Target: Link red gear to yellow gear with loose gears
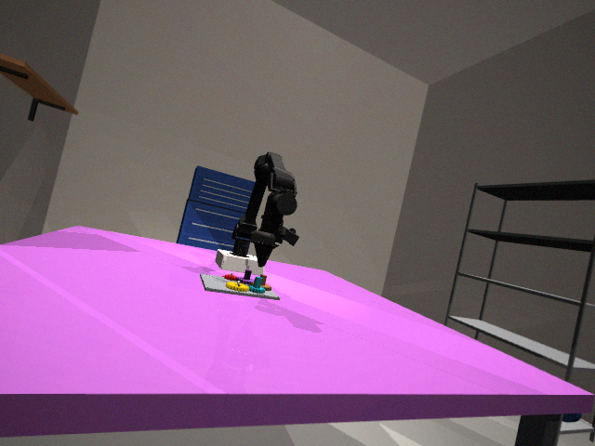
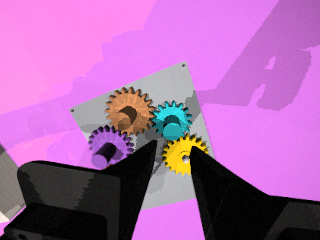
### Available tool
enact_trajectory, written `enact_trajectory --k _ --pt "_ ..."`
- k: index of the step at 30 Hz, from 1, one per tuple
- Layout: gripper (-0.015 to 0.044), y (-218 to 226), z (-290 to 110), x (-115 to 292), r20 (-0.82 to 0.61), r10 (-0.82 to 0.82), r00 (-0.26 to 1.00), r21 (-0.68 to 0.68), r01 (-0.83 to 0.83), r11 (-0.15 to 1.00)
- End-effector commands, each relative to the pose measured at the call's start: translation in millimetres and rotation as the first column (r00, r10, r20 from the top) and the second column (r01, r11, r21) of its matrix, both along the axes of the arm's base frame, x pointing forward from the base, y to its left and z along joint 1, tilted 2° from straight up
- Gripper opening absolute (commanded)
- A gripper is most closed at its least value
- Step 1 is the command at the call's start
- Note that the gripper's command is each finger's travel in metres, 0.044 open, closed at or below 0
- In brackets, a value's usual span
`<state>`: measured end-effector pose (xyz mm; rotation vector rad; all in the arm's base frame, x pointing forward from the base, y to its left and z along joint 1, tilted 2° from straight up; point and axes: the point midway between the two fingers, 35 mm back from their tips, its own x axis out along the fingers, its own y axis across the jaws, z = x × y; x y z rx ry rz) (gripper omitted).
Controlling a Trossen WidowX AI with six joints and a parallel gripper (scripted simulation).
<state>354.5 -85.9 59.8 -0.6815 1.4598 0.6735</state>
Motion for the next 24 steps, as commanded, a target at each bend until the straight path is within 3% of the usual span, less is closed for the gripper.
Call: enact_trajectory --k 1,5,11,24 --pt "0.0166 0 3 0 0.000 0.000 1.000 0.000 0.000 1.000" --pt "0.0271 1 48 -4 0.000 0.000 1.000 0.000 0.000 1.000" --pt "0.0429 1 50 -4 0.000 0.000 1.000 0.000 0.000 1.000" --pt "0.0440 1 50 -4 0.000 0.000 1.000 0.000 0.000 1.000"
